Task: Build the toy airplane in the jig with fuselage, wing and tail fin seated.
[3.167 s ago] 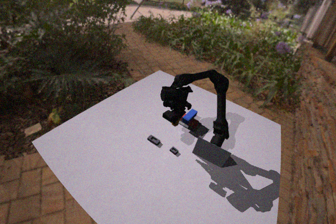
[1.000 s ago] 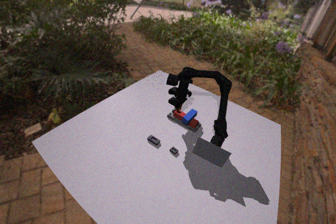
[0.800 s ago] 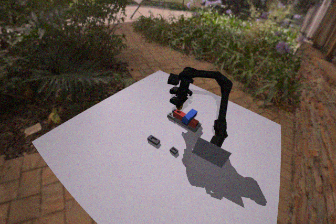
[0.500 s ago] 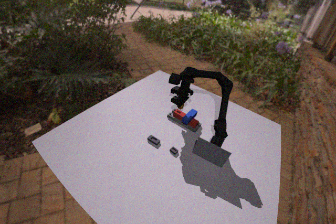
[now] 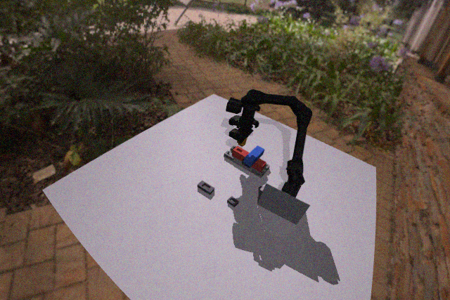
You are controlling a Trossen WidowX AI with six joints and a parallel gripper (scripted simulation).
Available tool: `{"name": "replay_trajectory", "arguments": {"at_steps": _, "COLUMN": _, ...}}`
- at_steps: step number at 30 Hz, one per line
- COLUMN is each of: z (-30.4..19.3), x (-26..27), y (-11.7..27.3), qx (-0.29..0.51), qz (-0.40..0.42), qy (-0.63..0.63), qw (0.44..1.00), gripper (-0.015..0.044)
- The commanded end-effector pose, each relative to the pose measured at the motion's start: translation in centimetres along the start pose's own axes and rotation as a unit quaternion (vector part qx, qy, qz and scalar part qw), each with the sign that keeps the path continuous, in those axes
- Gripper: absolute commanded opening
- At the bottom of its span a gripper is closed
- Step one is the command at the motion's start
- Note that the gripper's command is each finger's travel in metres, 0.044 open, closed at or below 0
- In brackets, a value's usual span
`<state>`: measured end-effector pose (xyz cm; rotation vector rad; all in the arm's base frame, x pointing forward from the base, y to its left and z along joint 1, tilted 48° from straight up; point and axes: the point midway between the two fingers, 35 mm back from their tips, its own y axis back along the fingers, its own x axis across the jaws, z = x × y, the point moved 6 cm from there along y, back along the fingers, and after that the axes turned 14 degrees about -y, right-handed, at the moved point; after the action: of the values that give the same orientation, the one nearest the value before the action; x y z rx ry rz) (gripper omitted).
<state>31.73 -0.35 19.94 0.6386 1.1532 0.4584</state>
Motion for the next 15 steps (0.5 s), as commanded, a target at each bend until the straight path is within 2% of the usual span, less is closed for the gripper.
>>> {"name": "replay_trajectory", "arguments": {"at_steps": 1, "z": 0.0, "x": -0.1, "y": 0.0, "qx": -0.001, "qz": -0.002, "qy": 0.003, "qw": 1.0, "gripper": 0.0065}}
{"name": "replay_trajectory", "arguments": {"at_steps": 15, "z": 0.1, "x": -0.2, "y": -1.5, "qx": -0.001, "qz": -0.001, "qy": 0.003, "qw": 1.0, "gripper": 0.0065}}
